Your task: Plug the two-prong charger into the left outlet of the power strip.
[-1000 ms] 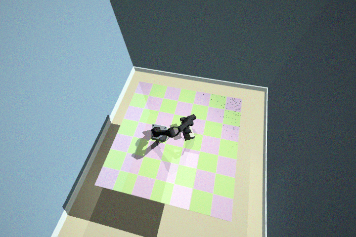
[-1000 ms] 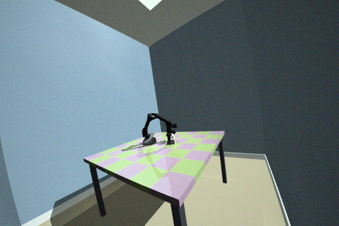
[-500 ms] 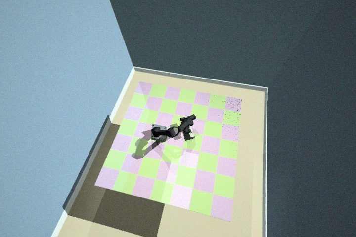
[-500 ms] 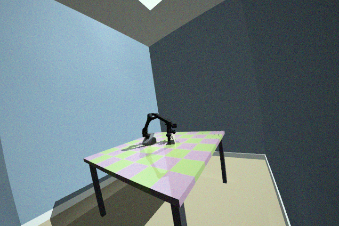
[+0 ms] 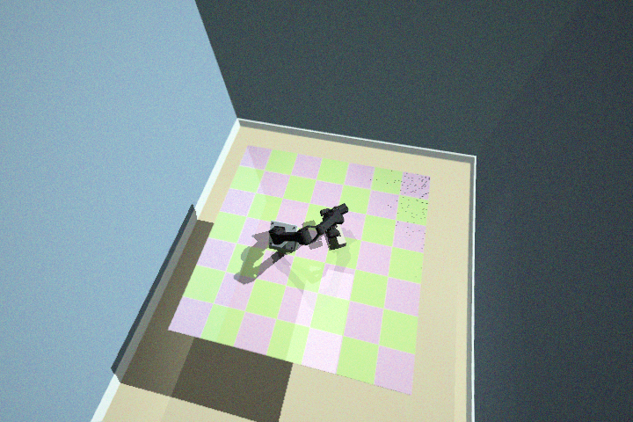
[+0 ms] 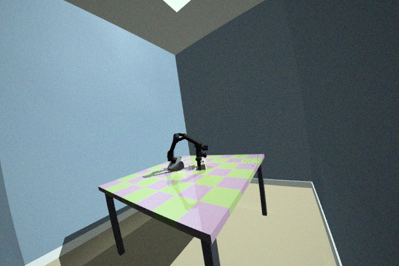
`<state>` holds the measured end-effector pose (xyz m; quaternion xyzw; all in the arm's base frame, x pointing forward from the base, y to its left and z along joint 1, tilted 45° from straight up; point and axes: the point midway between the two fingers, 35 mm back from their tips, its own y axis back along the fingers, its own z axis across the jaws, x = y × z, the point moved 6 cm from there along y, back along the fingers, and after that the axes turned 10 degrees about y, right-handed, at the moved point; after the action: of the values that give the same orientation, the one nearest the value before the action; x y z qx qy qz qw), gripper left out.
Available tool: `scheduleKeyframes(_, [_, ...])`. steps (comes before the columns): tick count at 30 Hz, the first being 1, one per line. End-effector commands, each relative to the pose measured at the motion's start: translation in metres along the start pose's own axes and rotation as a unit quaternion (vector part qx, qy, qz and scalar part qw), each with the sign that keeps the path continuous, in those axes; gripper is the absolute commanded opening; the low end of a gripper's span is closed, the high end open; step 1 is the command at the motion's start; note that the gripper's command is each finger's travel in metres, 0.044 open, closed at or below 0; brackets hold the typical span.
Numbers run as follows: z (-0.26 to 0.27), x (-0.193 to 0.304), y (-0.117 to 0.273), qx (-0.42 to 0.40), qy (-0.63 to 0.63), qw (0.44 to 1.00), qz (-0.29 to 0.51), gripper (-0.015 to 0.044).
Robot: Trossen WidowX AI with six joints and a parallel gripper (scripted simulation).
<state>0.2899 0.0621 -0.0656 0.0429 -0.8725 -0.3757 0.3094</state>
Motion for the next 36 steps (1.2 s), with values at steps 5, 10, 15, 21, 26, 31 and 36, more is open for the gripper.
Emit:
scheduleKeyframes(5, [-0.0014,-0.0026,0.0001,0.001,-0.005,1.0,-0.008,0.0])
scheduleKeyframes(10, [-0.0013,-0.002,0.0002,0.001,-0.005,1.0,-0.008,0.0])
scheduleKeyframes(15, [-0.0002,0.0003,0.0002,0.0,-0.002,1.0,-0.002,0.0])
scheduleKeyframes(21, [-0.0002,0.0003,0.0002,0.0,-0.002,1.0,-0.002,0.0])
scheduleKeyframes(26, [-0.0002,0.0003,0.0002,0.0,-0.002,1.0,-0.002,0.0053])
scheduleKeyframes(31, [-0.0002,0.0003,0.0002,0.0,-0.002,1.0,-0.002,0.0184])
scheduleKeyframes(36, [-0.0002,0.0003,0.0002,0.0,-0.002,1.0,-0.002,0.0315])
